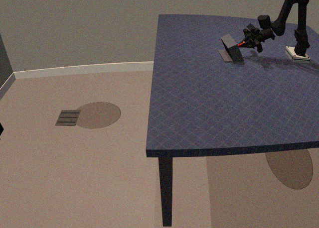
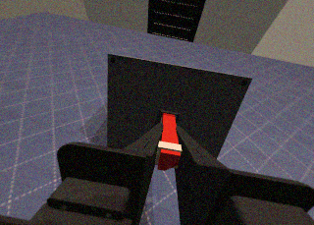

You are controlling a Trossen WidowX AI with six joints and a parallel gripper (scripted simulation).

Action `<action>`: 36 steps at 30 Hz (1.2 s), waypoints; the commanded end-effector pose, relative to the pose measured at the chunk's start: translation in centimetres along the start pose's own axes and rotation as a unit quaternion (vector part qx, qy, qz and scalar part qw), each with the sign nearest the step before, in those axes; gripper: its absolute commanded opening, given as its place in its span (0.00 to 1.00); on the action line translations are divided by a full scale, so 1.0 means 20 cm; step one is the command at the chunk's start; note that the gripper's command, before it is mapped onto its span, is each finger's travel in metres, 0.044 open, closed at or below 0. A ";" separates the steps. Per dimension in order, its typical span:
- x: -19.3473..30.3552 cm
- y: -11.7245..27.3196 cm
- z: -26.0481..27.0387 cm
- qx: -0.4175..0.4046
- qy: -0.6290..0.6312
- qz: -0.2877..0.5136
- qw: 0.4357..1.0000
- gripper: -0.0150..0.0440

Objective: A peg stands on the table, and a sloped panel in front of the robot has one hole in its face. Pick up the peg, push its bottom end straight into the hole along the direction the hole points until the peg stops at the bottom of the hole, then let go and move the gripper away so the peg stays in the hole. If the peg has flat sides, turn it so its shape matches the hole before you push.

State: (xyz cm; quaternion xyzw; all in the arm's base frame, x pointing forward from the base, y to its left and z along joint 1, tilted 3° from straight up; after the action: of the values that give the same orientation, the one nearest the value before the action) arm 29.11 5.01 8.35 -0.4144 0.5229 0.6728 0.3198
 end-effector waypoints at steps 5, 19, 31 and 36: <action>0.00 0.00 0.00 0.000 0.000 0.000 1.000 0.25; 0.00 0.00 0.00 0.000 0.000 0.000 1.000 0.70; -0.01 0.03 0.00 0.000 0.000 0.000 1.000 1.00; -0.01 0.05 0.00 0.000 0.000 0.000 1.000 1.00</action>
State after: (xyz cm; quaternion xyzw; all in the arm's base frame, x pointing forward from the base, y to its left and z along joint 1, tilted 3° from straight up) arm 28.65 4.83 8.78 -0.4128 0.5240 0.6725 0.3206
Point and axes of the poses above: the point midway between the two fingers, 35 mm back from their tips, its own y axis back along the fingers, its own z axis across the jaws, x = y × z, the point moved 10 cm from there along y, back along the fingers, and after that the axes turned 5 degrees about -y, right-handed, at the moved point
